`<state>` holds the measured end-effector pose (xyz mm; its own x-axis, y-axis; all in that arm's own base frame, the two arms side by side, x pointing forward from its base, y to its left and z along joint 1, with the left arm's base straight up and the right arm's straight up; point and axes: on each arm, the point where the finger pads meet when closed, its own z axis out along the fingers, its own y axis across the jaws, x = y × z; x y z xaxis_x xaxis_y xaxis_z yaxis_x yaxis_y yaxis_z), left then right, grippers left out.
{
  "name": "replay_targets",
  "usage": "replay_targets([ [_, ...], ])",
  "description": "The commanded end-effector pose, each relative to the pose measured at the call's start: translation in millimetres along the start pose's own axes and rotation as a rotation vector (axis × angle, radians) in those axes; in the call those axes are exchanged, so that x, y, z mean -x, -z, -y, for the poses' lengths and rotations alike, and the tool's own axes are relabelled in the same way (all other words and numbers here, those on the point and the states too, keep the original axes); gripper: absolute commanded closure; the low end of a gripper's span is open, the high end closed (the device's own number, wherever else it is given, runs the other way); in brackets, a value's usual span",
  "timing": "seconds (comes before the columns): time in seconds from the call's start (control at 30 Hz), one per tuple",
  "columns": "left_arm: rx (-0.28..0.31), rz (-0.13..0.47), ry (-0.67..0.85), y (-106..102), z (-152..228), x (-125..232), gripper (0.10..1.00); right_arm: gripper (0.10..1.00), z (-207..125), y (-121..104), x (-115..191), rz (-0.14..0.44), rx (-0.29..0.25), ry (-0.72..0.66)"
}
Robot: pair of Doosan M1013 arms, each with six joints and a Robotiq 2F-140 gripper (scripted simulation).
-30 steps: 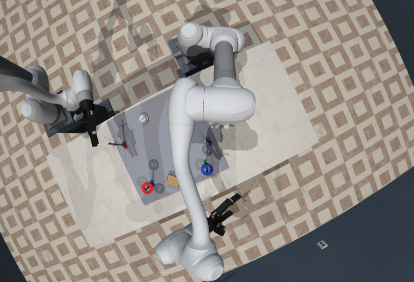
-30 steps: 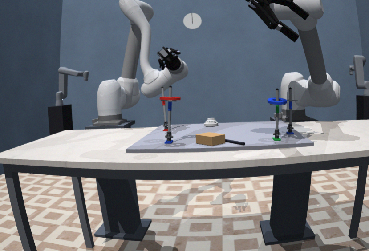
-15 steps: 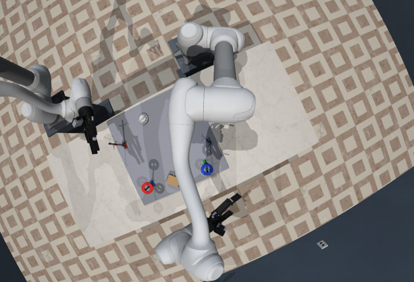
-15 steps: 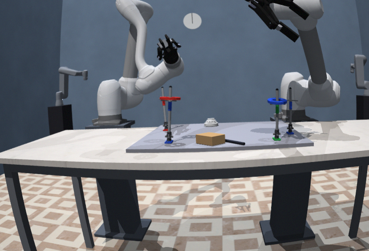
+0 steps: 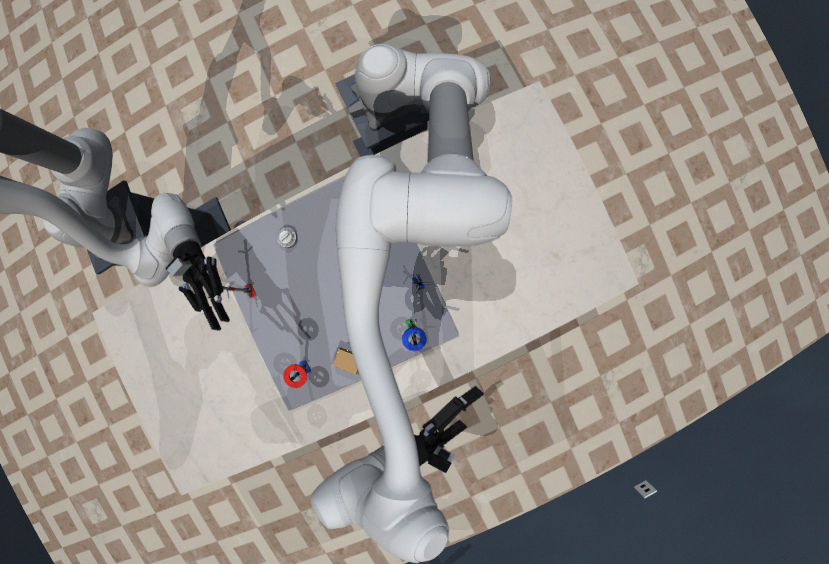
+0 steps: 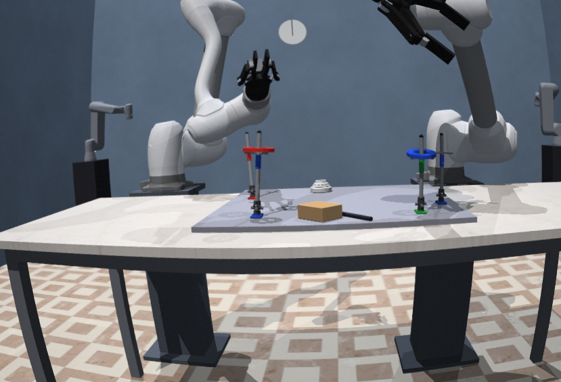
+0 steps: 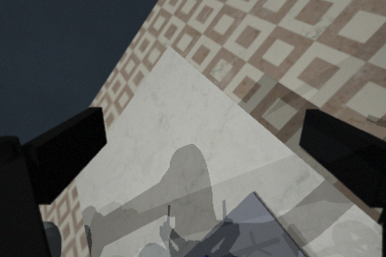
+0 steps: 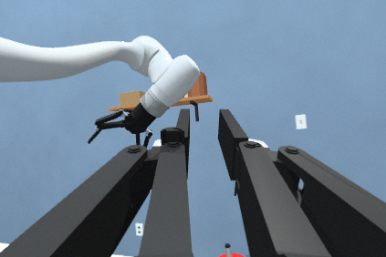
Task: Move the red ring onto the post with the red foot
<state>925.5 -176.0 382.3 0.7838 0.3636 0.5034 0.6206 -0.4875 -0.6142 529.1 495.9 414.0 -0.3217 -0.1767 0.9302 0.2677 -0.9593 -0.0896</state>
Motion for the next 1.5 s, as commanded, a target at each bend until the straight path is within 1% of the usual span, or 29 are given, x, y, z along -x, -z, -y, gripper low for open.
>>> replay_targets([
  [0.0,0.001,-0.001,0.002,1.1,1.4,-0.9,0.098,0.849,4.5,-18.0,10.3,-0.004,-0.049,0.093],
  [0.07,0.001,-0.001,0.002,1.1,1.4,-0.9,0.098,0.849,6.0,-29.4,20.5,-0.008,-0.090,0.182],
  [0.27,0.001,-0.001,0.002,1.1,1.4,-0.9,0.098,0.849,5.6,-54.1,48.7,-0.018,-0.191,0.399],
  [0.37,0.001,-0.001,0.002,1.1,1.4,-0.9,0.098,0.849,3.6,-61.6,60.1,-0.022,-0.226,0.475],
  [0.43,0.001,-0.001,0.002,1.1,1.4,-0.9,0.098,0.849,3.6,-61.6,60.1,-0.022,-0.226,0.475],
  [0.47,0.001,-0.001,0.002,1.1,1.4,-0.9,0.098,0.849,4.8,-62.8,59.6,-0.030,-0.238,0.495],
  [0.77,0.001,-0.001,0.002,1.1,1.4,-0.9,0.098,0.849,-14.7,-85.0,122.3,-0.049,-0.402,0.838],
  [0.93,0.001,-0.001,0.002,1.1,1.4,-0.9,0.098,0.849,-30.6,-89.6,155.5,-0.066,-0.489,1.007],
  [1.03,0.001,-0.001,0.002,1.1,1.4,-0.9,0.098,0.849,-28.3,-89.1,152.9,-0.070,-0.491,1.006],
  [1.1,0.001,-0.001,0.002,1.1,1.4,-0.9,0.098,0.849,-35.5,-89.9,164.3,-0.071,-0.512,1.050],
  [1.13,0.001,-0.001,0.002,1.1,1.4,-0.9,0.098,0.849,-43.1,-89.9,175.7,-0.071,-0.534,1.093],
  [1.27,0.001,-0.001,0.002,1.1,1.4,-0.9,0.098,0.849,-58.6,-87.8,201.3,-0.093,-0.607,1.218],
  [1.47,0.001,-0.001,0.002,1.1,1.4,-0.9,0.098,0.849,-80.7,-82.3,232.1,-0.122,-0.695,1.360],
])
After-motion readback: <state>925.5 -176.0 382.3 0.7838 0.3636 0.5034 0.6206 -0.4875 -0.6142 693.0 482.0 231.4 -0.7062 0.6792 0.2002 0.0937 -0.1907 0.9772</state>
